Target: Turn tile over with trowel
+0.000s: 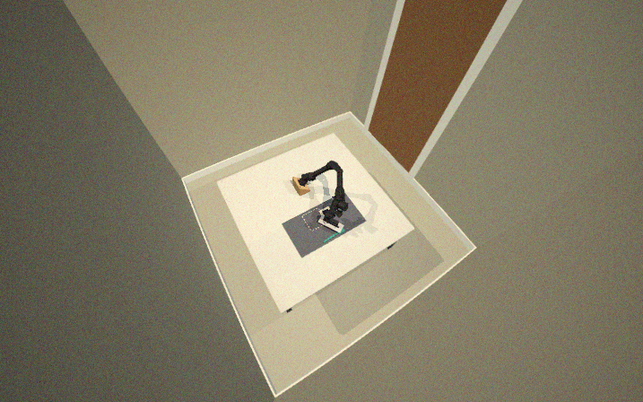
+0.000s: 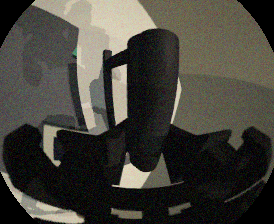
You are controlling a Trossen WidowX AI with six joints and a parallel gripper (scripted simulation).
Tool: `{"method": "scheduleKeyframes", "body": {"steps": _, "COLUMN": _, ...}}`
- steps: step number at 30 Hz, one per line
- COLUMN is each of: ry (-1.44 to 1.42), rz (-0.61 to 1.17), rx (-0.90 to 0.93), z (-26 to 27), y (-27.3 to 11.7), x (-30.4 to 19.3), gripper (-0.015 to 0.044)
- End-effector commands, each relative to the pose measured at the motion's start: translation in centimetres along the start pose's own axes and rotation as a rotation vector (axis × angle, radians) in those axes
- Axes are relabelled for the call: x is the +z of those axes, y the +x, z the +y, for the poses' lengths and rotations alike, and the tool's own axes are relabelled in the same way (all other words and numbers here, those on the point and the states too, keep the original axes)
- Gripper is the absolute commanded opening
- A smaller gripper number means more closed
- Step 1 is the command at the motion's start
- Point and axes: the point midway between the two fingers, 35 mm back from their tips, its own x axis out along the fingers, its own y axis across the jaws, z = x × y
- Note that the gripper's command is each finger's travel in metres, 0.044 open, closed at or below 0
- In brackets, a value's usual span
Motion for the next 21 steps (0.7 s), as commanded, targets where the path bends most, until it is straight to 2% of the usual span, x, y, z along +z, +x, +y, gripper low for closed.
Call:
{"method": "scheduleKeyframes", "body": {"steps": 1, "ry": -0.043, "rz": -0.064, "rx": -0.004, "z": 0.8, "y": -1.4, "x": 0.6, "gripper": 0.0}}
{"method": "scheduleKeyframes", "body": {"steps": 21, "ry": -0.269, "rz": -0.331, "rx": 0.015, "z": 6.6, "y": -6.5, "x": 2.5, "gripper": 0.0}}
